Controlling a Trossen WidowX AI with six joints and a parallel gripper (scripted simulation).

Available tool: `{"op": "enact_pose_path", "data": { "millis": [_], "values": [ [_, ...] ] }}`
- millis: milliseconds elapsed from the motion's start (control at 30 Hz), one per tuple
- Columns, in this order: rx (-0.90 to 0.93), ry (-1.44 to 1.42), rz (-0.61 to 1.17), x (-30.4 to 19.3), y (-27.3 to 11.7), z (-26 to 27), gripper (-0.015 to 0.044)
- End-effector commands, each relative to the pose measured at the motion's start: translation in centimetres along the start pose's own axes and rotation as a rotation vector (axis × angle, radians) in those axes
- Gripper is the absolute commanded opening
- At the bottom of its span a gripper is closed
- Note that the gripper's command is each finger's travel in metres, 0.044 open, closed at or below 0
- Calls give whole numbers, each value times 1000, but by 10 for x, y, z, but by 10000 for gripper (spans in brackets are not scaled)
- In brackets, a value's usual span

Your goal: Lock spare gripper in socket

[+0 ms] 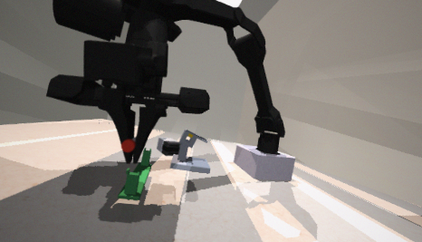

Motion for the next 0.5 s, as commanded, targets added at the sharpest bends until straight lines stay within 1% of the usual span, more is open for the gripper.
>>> {"op": "enact_pose_path", "data": {
  "millis": [0,467],
  "values": [
    [2,-3,2,-1,7,0,0],
    [-2,-4,-1,-4,27,-3,0]
  ]
}}
Point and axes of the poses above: the point midway between the two fingers, 35 mm back from their tips, its own y axis out along the fingers, its own z axis across the jaws, x = y × z, the point moved 7 cm from there along -y, back along the fingers, and after that the axes turned 8 degrees about y, right-handed, at the moved point
